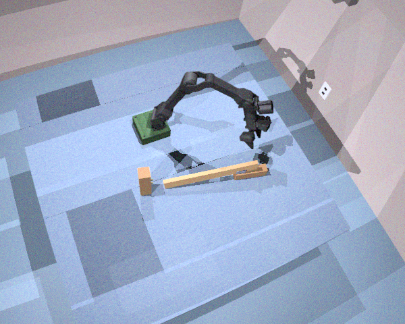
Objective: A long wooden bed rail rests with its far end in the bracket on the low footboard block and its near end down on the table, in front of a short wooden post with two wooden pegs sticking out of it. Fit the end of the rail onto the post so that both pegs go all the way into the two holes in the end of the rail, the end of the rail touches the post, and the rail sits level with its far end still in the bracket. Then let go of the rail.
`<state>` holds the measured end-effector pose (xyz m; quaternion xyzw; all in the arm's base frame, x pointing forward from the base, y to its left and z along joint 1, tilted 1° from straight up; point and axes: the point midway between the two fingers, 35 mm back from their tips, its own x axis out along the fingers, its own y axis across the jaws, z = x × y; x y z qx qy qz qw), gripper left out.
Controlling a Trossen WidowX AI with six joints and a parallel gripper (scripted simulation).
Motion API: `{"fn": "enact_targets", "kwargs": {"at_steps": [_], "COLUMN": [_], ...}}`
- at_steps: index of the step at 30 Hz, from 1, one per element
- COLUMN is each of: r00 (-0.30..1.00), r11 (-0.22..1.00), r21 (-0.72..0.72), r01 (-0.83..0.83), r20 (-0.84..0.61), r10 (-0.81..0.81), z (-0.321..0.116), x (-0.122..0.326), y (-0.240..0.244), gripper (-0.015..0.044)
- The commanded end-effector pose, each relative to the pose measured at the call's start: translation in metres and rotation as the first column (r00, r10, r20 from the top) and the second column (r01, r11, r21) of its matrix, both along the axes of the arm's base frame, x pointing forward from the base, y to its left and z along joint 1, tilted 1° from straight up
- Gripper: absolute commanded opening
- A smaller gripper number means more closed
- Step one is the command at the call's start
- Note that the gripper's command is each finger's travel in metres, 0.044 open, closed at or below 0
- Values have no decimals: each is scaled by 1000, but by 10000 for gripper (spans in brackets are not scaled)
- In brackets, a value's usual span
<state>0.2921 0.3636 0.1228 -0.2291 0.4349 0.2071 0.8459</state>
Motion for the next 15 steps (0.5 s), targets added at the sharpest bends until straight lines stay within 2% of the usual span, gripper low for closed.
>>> {"fn": "enact_targets", "kwargs": {"at_steps": [1,8,15], "r00": [995,958,874], "r11": [985,924,848], "r21": [-147,-289,-309], "r01": [-89,-248,-430], "r20": [-62,-212,-379], "r10": [81,191,305], "z": [-9,-23,-35], "x": [35,67,69], "y": [-62,-161,-258], "gripper": [440,440,440]}}
